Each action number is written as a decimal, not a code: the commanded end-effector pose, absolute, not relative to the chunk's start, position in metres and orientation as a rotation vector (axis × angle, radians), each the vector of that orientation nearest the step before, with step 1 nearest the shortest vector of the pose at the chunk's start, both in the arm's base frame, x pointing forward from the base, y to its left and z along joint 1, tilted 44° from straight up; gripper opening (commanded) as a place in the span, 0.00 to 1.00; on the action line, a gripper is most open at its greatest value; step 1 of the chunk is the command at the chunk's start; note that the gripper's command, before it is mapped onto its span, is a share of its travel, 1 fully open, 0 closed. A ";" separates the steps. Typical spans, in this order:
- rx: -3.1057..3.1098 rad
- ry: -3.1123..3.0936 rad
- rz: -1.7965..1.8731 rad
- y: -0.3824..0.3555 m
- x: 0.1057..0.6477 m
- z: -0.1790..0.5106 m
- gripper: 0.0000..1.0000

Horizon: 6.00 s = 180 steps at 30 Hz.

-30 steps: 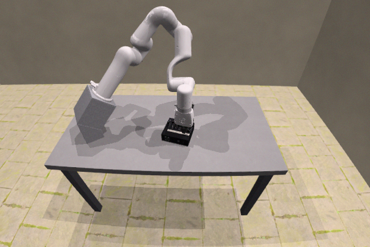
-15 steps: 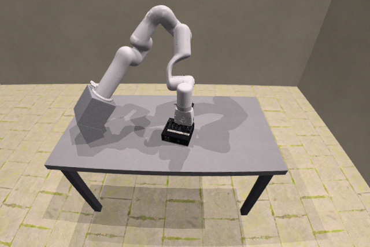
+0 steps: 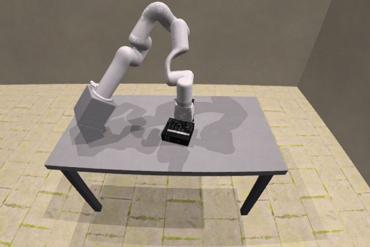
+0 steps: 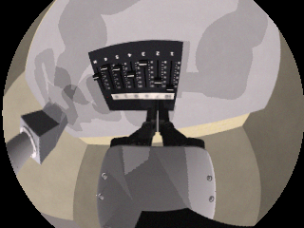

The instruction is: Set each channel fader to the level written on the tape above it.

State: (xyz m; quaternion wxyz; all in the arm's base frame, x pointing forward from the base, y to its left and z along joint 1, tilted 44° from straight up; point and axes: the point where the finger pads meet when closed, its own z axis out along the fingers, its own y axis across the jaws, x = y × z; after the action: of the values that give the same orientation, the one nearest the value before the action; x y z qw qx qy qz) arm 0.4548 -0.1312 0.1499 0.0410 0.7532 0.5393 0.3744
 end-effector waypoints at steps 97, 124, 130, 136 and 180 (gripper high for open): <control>2.305 1.650 1.147 -0.095 0.434 0.122 0.00; 2.305 1.650 1.147 -0.093 0.438 0.118 0.00; 2.305 1.650 1.147 -0.093 0.438 0.118 0.00; 2.305 1.650 1.147 -0.093 0.438 0.118 0.00; 2.305 1.650 1.147 -0.093 0.439 0.118 0.00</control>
State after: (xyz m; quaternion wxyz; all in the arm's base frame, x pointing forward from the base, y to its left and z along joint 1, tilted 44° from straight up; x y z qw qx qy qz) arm 0.4383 -0.0924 0.1174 0.0409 0.7532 0.5393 0.3743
